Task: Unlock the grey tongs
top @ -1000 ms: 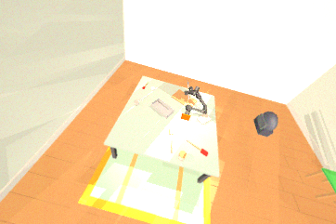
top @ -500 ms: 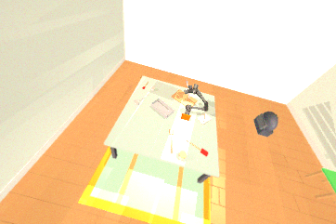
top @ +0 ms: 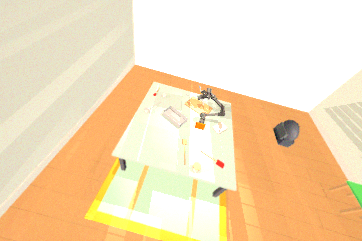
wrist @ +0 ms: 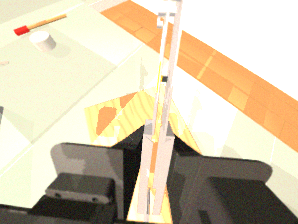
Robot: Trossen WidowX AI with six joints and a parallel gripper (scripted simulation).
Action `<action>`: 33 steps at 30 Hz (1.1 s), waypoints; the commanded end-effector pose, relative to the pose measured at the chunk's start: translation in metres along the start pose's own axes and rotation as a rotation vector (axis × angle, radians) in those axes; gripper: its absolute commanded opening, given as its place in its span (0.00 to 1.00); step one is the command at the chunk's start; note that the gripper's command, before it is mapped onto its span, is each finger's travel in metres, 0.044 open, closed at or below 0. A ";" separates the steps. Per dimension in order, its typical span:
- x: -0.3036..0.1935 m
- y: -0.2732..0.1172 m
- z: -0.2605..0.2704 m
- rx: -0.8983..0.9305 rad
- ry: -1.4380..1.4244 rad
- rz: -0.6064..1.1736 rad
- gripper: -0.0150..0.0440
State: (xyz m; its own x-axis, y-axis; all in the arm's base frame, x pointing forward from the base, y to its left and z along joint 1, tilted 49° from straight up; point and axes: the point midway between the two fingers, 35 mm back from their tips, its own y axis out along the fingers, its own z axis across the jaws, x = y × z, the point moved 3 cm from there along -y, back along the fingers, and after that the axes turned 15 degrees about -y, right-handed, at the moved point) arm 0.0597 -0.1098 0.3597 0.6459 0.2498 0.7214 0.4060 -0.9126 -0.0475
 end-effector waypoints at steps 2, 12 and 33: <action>0.004 0.001 -0.001 0.006 0.014 0.009 0.00; 0.011 0.006 -0.002 0.026 0.007 0.081 0.00; 0.007 0.009 -0.009 0.143 0.039 0.443 0.00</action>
State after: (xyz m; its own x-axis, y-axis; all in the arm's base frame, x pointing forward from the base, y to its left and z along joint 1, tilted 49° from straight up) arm 0.0641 -0.1193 0.3694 0.7566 -0.1114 0.6444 0.2136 -0.8892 -0.4046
